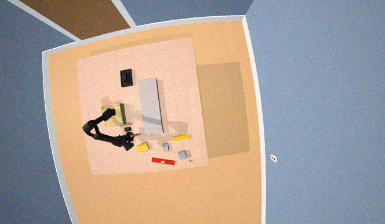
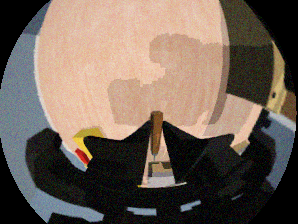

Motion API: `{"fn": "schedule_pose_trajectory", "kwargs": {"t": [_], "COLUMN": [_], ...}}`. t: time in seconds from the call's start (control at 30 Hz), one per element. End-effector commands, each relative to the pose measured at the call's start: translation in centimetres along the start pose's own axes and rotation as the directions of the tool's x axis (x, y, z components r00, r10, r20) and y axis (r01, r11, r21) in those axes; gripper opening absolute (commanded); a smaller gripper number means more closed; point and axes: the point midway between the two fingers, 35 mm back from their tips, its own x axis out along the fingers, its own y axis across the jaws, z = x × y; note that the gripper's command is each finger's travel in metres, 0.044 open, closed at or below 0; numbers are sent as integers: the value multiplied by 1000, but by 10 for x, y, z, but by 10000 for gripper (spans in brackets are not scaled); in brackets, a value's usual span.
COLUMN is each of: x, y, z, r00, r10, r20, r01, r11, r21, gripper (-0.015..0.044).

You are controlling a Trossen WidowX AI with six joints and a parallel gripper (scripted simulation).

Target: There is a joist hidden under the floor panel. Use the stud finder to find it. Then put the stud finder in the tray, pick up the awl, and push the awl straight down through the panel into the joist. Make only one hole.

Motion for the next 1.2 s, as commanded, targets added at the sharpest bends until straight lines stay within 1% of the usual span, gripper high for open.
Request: {"fn": "schedule_pose_trajectory", "kwargs": {"t": [0.0, 0.07, 0.1, 0.23, 0.63, 0.7, 0.9, 1.03, 1.17], "x": [2, 2, 1, -15, -110, -120, -121, -118, -117], "y": [-1, -1, -1, 3, 4, 2, 3, 9, 16], "z": [0, 0, 0, -3, -10, -9, -12, -22, -34], "r00": [1000, 1000, 1000, 1000, 1000, 1000, 1000, 994, 976], "r10": [-5, -5, -5, -5, -5, -5, 3, 31, 64], "r20": [0, 0, 0, 0, -1, -1, -25, -109, -206], "r01": [5, 5, 5, 5, 5, 5, -4, -47, -119], "r11": [1000, 1000, 1000, 1000, 1000, 1000, 999, 988, 956], "r21": [-3, -3, -3, -3, -3, -3, -35, -144, -268], "gripper": [46, 32, 6, 0, 0, 0, 0, 0, 0]}}
